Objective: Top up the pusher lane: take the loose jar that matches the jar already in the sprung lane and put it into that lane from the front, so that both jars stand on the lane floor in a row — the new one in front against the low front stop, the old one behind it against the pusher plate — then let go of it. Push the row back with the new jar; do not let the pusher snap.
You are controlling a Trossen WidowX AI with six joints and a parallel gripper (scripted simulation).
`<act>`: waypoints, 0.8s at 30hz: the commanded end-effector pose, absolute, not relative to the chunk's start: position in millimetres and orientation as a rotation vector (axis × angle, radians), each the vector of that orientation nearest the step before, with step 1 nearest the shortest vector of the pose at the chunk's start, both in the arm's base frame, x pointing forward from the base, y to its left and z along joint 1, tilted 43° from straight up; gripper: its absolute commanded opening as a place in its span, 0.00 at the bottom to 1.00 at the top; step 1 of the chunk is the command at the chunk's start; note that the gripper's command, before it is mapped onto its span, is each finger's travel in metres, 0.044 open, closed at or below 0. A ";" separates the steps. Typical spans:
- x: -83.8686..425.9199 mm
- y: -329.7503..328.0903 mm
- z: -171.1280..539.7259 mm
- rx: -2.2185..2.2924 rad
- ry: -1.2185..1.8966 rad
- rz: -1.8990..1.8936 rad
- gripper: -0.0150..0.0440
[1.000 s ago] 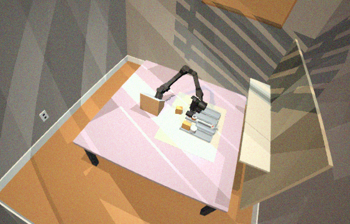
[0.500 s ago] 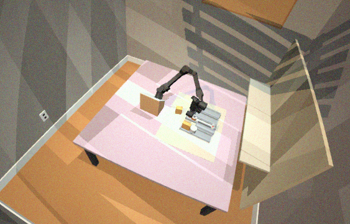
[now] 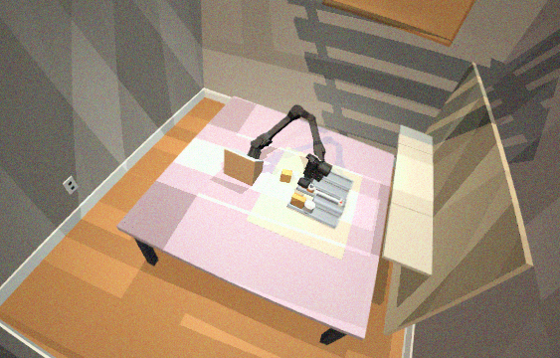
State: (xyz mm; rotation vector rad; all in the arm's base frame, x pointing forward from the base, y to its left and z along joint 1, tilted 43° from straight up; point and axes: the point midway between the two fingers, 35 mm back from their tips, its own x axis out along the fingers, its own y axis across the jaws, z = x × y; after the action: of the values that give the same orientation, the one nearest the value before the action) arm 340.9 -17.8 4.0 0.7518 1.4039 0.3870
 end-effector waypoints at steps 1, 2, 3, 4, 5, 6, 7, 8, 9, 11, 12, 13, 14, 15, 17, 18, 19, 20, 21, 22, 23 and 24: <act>346.5 -17.5 3.8 0.747 1.382 0.392 0.25; 346.5 -17.3 3.5 0.747 1.382 0.392 0.25; 346.6 -17.1 3.2 0.747 1.382 0.392 0.25; 346.6 -16.8 3.0 0.747 1.382 0.392 0.25; 346.7 -16.6 2.7 0.747 1.382 0.392 0.25; 346.7 -16.3 2.4 0.747 1.382 0.392 0.25; 346.8 -16.1 2.2 0.747 1.382 0.392 0.25; 346.8 -15.8 1.9 0.747 1.382 0.392 0.25; 346.8 -15.6 1.6 0.747 1.382 0.392 0.25; 346.8 -15.1 1.1 0.747 1.382 0.392 0.25; 346.8 -14.8 0.8 0.747 1.382 0.392 0.25; 346.8 -14.6 0.6 0.747 1.382 0.392 0.25; 346.8 -14.3 0.3 0.747 1.382 0.392 0.25; 346.8 -14.1 0.0 0.747 1.382 0.392 0.25; 346.8 -13.6 -0.5 0.747 1.382 0.392 0.25; 346.8 -13.3 -0.8 0.747 1.382 0.392 0.25; 346.8 -13.0 -1.0 0.747 1.382 0.392 0.25; 346.8 -12.8 -1.3 0.747 1.382 0.392 0.25; 346.8 -12.5 -1.5 0.747 1.382 0.392 0.25; 346.8 -12.3 -1.8 0.747 1.382 0.392 0.25; 346.8 -12.0 -2.1 0.747 1.382 0.392 0.25; 346.8 -11.8 -2.3 0.747 1.382 0.392 0.25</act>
State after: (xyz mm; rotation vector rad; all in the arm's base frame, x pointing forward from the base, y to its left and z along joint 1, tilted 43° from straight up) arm 342.0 -12.2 -2.5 0.7491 1.4021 0.3863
